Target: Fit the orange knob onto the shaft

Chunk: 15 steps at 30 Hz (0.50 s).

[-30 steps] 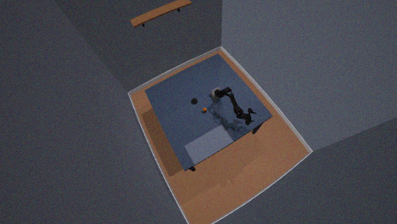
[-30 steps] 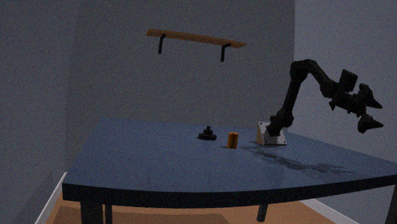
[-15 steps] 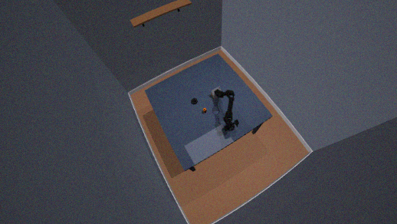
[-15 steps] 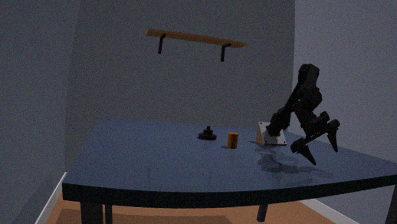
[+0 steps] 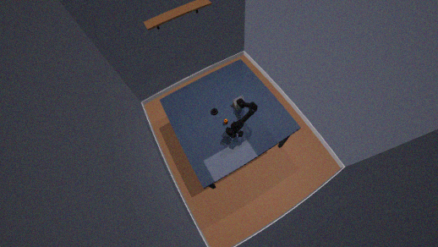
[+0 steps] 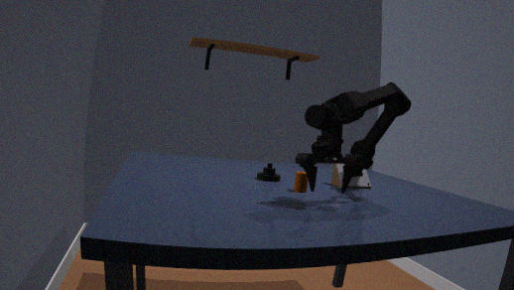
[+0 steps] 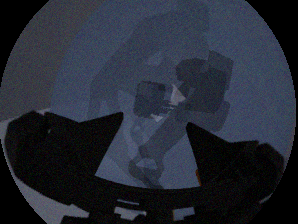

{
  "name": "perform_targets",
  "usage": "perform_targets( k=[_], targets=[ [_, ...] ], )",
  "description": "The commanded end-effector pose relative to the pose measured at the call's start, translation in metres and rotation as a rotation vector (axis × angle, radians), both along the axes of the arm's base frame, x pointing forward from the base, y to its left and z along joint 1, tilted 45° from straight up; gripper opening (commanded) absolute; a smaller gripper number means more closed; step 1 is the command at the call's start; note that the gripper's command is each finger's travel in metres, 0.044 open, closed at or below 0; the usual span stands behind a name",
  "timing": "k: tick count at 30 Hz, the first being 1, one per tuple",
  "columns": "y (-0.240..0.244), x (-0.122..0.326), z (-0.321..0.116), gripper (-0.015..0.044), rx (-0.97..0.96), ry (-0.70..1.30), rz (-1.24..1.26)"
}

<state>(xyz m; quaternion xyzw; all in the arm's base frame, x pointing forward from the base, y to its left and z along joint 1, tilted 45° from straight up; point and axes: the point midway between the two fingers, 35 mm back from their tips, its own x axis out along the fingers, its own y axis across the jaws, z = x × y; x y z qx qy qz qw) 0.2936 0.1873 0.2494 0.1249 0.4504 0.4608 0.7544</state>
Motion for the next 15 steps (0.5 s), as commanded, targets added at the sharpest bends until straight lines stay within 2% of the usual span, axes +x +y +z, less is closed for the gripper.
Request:
perform_targets(
  k=[1, 6, 11, 15],
  targets=[
    [-0.058, 0.008, -0.032, 0.0440, -0.055, 0.163, -0.147],
    [-0.116, 0.005, -0.058, 0.0440, -0.096, 0.311, -0.268],
    [-0.183, -0.020, -0.080, 0.0440, -0.092, 0.524, -0.399],
    [-0.200, -0.030, -0.084, 0.0440, -0.075, 0.589, -0.431]
  ],
)
